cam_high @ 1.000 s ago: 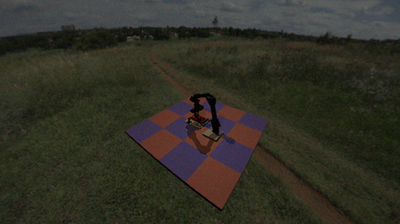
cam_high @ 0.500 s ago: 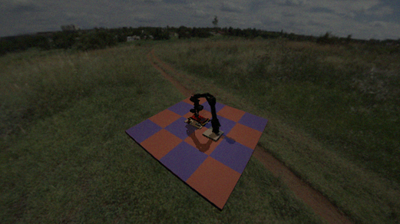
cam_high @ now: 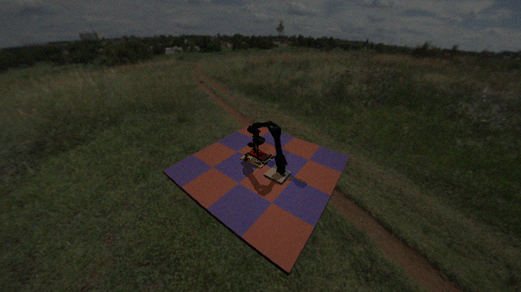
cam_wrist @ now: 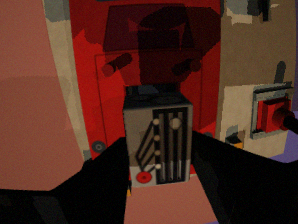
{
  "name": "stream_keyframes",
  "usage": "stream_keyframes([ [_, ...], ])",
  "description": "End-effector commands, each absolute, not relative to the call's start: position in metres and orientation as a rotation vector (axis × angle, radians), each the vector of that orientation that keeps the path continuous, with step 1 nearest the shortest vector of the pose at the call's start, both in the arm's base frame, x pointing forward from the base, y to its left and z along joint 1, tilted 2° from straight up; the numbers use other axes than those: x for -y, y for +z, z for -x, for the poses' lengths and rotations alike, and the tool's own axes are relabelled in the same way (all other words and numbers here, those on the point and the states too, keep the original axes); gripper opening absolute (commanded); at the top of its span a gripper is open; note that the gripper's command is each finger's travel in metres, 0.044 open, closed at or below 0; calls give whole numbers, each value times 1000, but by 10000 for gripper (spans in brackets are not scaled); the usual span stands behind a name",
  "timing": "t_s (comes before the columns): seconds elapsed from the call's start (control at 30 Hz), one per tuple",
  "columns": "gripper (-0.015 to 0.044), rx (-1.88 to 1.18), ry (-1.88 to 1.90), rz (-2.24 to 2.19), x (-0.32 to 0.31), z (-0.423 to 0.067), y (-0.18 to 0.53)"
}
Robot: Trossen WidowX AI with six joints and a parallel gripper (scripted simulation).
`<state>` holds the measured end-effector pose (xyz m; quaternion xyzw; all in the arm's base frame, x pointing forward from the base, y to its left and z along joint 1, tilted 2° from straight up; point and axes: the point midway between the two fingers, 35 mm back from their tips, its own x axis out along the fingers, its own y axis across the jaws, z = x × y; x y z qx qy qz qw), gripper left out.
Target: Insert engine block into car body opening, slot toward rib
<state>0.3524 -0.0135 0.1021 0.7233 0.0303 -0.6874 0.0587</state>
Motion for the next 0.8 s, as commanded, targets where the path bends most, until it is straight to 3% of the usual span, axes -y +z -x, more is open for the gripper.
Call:
stream_keyframes([
  [0.0, 159, -89, -2086, -2196, 13, -352, 101],
  [0.77, 159, -85, -2088, -2198, 13, -353, 98],
])
